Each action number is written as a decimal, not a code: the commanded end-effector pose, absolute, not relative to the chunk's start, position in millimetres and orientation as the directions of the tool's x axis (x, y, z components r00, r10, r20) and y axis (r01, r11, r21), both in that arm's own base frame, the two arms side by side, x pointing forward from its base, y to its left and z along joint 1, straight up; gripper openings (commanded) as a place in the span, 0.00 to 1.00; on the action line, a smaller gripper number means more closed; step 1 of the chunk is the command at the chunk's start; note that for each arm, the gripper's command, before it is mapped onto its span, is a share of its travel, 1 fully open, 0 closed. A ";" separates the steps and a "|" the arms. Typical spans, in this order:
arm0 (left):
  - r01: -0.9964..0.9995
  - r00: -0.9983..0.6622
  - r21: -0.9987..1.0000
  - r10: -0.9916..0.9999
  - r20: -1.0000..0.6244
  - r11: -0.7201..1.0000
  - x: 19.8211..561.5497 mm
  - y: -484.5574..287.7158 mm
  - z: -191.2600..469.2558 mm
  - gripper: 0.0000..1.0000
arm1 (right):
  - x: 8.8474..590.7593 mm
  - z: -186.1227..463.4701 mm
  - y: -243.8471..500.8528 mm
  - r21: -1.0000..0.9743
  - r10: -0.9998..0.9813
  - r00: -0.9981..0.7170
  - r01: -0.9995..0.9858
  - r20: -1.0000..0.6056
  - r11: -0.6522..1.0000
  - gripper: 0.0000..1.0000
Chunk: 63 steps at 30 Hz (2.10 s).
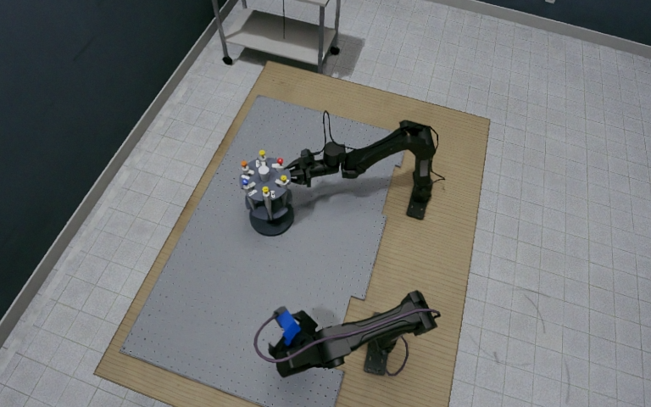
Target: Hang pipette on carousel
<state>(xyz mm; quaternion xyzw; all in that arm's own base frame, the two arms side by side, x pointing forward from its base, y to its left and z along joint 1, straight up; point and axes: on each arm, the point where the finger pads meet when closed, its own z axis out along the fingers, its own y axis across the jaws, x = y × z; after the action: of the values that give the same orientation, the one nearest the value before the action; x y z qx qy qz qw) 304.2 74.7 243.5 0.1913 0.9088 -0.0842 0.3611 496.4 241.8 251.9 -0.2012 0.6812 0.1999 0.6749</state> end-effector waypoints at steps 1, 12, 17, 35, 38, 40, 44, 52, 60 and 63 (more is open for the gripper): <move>0.418 -0.636 0.008 0.299 -0.712 0.909 307.7 75.5 252.8 1.00 | 500.3 266.7 244.9 -0.003 0.010 0.021 -0.551 -1.000 0.834 0.12; 0.418 -0.636 0.008 0.299 -0.712 0.909 307.7 75.5 252.8 1.00 | 500.3 266.7 244.9 -0.003 0.010 0.021 -0.551 -1.000 0.834 0.12; 0.418 -0.636 0.008 0.299 -0.712 0.909 307.7 75.5 252.8 1.00 | 500.3 266.7 244.9 -0.003 0.010 0.021 -0.551 -1.000 0.834 0.12; 0.418 -0.636 0.008 0.299 -0.712 0.909 307.7 75.5 252.8 1.00 | 500.3 266.7 244.9 -0.003 0.010 0.021 -0.551 -1.000 0.834 0.12; 0.418 -0.636 0.008 0.299 -0.712 0.909 307.7 75.5 252.8 1.00 | 495.5 282.7 243.5 0.017 0.020 -0.001 -0.552 -1.000 0.834 0.12; 0.418 -0.636 0.008 0.299 -0.712 0.909 307.7 75.5 252.8 1.00 | 495.4 284.7 243.3 0.017 0.020 -0.001 -0.550 -1.000 0.835 0.12; 0.418 -0.636 0.008 0.299 -0.712 0.909 307.7 75.5 252.8 1.00 | 494.6 288.7 243.4 0.014 0.017 0.001 -0.549 -1.000 0.836 0.12; 0.418 -0.636 0.008 0.299 -0.712 0.909 307.7 75.5 252.8 1.00 | 493.8 292.7 243.8 0.013 0.016 0.001 -0.549 -1.000 0.836 0.12; 0.418 -0.636 0.008 0.299 -0.712 0.909 307.7 75.5 252.8 1.00 | 493.8 294.9 243.8 0.011 0.020 0.009 -0.549 -1.000 0.836 0.12; 0.418 -0.636 0.008 0.299 -0.712 0.909 307.7 75.5 252.8 1.00 | 493.8 294.9 243.8 0.011 0.020 0.009 -0.549 -1.000 0.836 0.12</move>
<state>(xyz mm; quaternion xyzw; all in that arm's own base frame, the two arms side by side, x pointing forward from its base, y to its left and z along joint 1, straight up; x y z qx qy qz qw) 304.2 74.7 243.5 0.1913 0.9088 -0.0842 0.3611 495.6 242.0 261.1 -0.1993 0.6958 0.2028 0.6595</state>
